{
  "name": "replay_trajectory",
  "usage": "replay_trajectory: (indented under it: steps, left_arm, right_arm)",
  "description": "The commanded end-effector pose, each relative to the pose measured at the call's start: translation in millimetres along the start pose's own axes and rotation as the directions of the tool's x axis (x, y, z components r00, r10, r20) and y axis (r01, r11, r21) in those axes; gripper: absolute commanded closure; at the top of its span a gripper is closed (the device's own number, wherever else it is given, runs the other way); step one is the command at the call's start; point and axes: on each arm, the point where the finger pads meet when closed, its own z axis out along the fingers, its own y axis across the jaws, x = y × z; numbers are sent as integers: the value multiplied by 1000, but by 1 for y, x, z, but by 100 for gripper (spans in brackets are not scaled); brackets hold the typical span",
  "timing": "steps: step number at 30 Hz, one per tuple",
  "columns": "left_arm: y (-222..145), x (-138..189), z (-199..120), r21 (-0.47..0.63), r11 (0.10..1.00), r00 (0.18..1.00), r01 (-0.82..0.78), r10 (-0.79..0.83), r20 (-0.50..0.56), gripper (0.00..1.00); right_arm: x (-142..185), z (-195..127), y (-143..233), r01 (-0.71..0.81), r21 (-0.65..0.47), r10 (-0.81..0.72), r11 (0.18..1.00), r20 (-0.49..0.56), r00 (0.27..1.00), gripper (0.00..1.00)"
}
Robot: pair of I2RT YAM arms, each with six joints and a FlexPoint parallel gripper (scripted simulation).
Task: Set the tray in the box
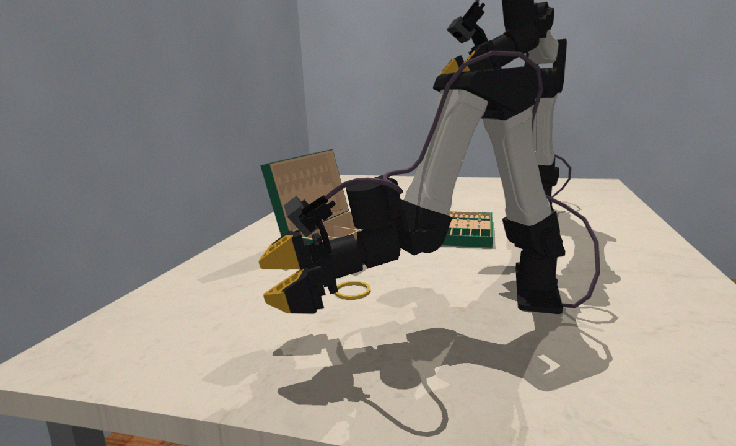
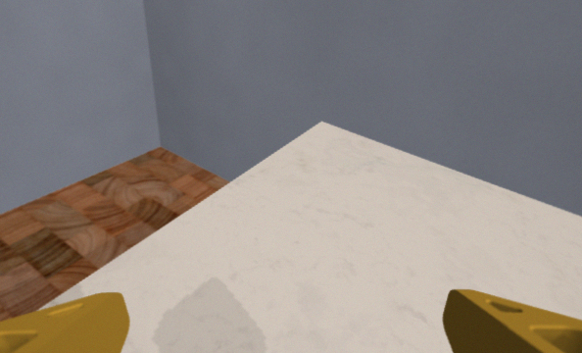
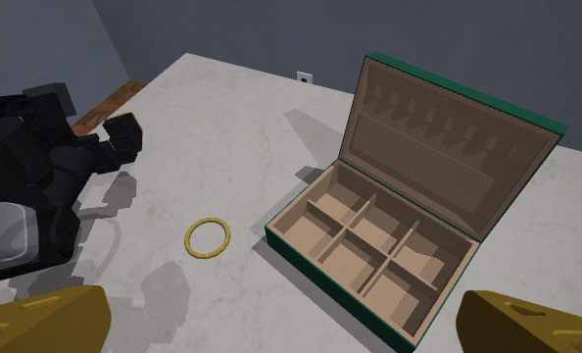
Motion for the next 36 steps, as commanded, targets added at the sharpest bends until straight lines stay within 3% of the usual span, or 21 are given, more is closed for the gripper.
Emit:
replay_trajectory:
  steps: [1, 18, 25, 26, 32, 34, 36]
  left_arm:
    - [-1, -7, 0, 3, 1000, 1000, -6, 6, 18, 0]
    - [-1, -7, 0, 3, 1000, 1000, -6, 6, 18, 0]
    - [-25, 2, 5, 33, 998, 997, -51, 53, -63, 78]
    - [-34, 7, 6, 49, 997, 994, -62, 66, -88, 84]
    - [-110, 39, 2, 200, 968, 949, -149, 197, -246, 84]
    - [-110, 39, 2, 200, 968, 949, -149, 197, -246, 84]
    - [-149, 53, -8, 287, 938, 911, -193, 280, -303, 84]
  right_arm:
    - [-7, -5, -1, -15, -7, 15, 1000, 16, 1000, 0]
    - [-7, -5, -1, -15, -7, 15, 1000, 16, 1000, 0]
    - [2, -13, -11, 56, -53, -58, 997, -42, 997, 0]
    - [5, -15, -14, 74, -67, -78, 995, -57, 995, 0]
    - [32, -36, -44, 190, -181, -220, 965, -160, 962, 0]
    - [32, -36, -44, 190, -181, -220, 965, -160, 962, 0]
    - [47, -49, -62, 230, -237, -280, 944, -200, 939, 0]
